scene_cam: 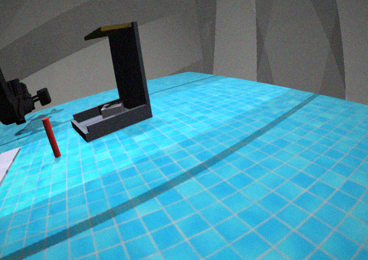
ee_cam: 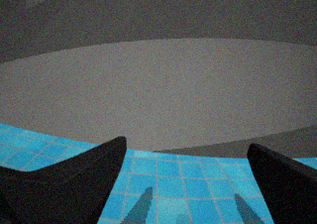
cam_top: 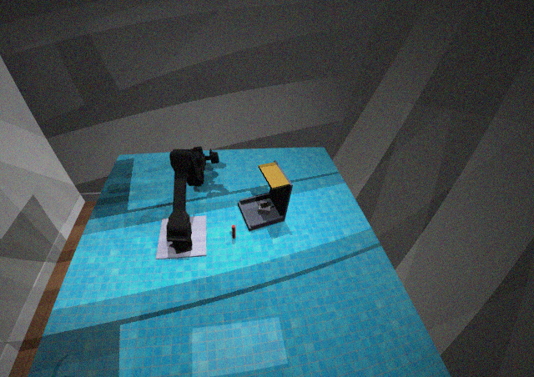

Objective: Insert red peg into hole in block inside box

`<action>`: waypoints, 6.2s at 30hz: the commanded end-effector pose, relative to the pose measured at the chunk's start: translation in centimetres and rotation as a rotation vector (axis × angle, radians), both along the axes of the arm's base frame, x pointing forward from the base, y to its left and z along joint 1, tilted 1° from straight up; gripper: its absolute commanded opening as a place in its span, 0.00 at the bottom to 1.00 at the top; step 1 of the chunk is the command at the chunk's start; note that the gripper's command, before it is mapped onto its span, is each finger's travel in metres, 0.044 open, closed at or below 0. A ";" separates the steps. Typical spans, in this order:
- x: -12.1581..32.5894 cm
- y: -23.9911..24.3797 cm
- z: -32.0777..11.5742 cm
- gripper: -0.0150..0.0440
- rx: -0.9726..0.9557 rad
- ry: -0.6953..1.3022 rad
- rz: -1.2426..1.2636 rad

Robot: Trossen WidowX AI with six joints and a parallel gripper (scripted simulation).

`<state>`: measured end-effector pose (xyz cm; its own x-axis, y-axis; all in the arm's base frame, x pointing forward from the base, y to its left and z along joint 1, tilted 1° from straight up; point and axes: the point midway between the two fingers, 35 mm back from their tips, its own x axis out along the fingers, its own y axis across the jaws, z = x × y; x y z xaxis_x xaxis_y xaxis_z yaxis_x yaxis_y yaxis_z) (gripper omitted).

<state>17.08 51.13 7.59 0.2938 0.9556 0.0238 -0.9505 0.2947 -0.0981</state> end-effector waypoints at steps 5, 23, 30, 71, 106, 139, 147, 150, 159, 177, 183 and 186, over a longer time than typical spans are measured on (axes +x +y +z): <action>1.8 -0.9 0.5 1.00 -0.060 -0.058 -0.059; 9.8 -7.7 2.9 1.00 -0.430 -0.330 -0.309; 12.1 -11.3 3.6 1.00 -0.598 -0.421 -0.378; 14.0 -37.0 5.8 1.00 -1.745 -0.729 -0.324; 4.3 -53.5 6.0 1.00 -2.448 -0.643 0.341; 4.3 -52.6 3.6 0.63 -2.447 -0.644 0.341; 4.4 -52.6 2.3 0.63 -2.447 -0.644 0.341; 4.4 -52.6 1.8 0.63 -2.447 -0.644 0.341; 4.3 -52.6 0.4 0.63 -2.447 -0.643 0.341; 4.1 -52.6 -1.0 0.45 -2.444 -0.648 0.343; 4.1 -52.6 -1.0 0.31 -2.444 -0.648 0.343; 4.1 -52.6 -1.0 0.28 -2.444 -0.648 0.343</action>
<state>21.20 -1.48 6.51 0.5942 -0.5176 -0.6157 -0.6605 -0.7508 -0.0063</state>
